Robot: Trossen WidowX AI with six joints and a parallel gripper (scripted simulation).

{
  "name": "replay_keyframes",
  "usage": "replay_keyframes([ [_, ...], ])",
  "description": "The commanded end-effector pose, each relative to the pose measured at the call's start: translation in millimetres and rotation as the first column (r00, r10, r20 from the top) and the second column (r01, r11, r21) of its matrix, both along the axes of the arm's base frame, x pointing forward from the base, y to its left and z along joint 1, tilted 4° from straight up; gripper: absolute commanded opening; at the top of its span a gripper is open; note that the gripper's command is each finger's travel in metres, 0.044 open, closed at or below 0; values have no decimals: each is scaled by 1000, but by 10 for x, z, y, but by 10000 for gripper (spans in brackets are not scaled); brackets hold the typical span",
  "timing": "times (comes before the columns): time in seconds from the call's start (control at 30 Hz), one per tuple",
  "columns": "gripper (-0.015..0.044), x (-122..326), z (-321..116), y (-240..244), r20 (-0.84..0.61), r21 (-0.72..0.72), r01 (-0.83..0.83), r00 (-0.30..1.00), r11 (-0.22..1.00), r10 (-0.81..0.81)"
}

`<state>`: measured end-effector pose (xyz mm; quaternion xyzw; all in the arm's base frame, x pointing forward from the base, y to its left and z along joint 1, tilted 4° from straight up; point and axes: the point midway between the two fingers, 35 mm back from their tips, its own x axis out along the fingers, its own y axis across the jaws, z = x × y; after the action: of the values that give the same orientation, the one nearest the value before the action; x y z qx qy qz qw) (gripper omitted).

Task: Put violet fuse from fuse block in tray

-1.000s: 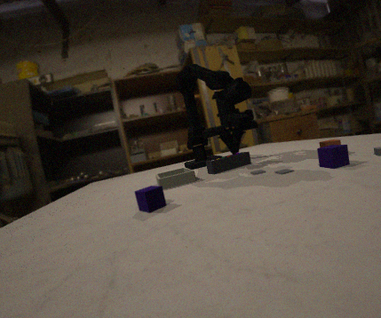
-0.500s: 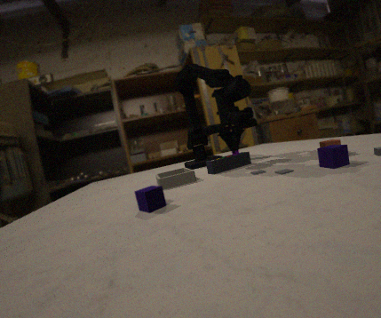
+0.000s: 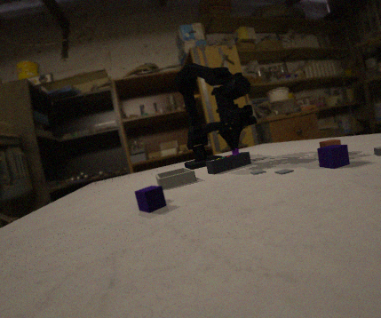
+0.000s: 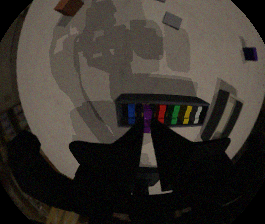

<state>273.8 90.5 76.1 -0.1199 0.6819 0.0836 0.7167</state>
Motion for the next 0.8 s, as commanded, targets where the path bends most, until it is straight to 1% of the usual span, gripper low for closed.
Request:
replay_keyframes([
  [0.0,0,5,32,-1,4,-1,3,1000,1000,-3],
  [0.77,0,-5,144,2,4,-3,1,1000,1000,-1],
])
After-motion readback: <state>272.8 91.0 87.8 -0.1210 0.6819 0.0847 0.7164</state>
